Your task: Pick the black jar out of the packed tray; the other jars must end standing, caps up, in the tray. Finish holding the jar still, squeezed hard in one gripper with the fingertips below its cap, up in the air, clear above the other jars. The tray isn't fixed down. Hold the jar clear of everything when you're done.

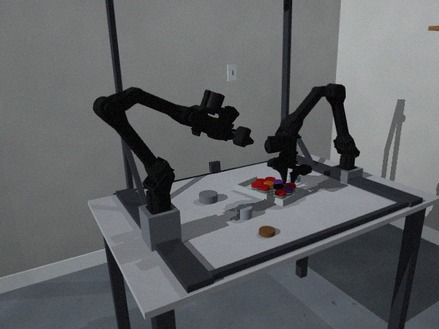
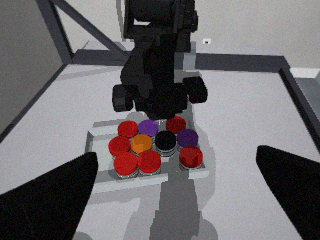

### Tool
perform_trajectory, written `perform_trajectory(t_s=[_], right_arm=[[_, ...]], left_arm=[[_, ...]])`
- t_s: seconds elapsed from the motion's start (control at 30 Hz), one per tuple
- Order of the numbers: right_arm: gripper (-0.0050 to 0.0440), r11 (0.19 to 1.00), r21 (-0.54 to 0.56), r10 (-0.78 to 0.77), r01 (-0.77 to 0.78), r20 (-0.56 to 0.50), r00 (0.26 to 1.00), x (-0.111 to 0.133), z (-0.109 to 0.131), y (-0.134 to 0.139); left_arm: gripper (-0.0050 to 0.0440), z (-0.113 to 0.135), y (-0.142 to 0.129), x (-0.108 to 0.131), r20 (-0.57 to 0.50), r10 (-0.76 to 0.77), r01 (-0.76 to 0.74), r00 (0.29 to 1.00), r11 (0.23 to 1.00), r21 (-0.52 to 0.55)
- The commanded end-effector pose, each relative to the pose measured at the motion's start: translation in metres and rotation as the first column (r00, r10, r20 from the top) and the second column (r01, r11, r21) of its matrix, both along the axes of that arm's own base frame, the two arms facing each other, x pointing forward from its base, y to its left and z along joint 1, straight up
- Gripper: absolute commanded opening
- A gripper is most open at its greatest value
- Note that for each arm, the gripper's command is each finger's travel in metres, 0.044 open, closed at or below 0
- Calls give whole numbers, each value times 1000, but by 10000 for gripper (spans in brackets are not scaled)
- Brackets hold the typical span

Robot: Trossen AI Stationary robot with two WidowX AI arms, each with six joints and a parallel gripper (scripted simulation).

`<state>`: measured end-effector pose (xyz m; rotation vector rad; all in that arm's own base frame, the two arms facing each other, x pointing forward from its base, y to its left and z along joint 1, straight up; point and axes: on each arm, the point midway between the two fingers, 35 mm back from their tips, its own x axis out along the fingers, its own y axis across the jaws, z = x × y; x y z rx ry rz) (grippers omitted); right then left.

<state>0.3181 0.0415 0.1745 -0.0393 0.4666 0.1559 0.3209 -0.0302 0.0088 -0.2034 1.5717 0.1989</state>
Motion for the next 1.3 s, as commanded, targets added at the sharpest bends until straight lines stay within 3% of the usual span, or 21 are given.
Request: perform_trajectory(t_s=[0.0,0.5,0.9,1.07,1.17,1.27], right_arm=[[440,1000,6,-2,2,30,1000,2,11,0],[440,1000,6,-2,2,30,1000,2,11,0],[440,1000,6,-2,2,30,1000,2,11,0],[440,1000,6,-2,2,30,1000,2,11,0],[440,1000,11,-5,5,44,999,4,17,0],[440,1000,9,-7,7,33,999,0,13,-1]], left_arm=[[240,7,2,4,33,6,-6,999,1000,2],[250,7,2,2,31,8,-8,1000,1000,2],[249,35,1,8,58,8,-8,998,1000,-1],[249,63,1,7,58,8,-8,998,1000,-1],[321,59,3,12,61,17,-17,998,1000,5],[321,55,4,25,97,81,-82,992,997,6]])
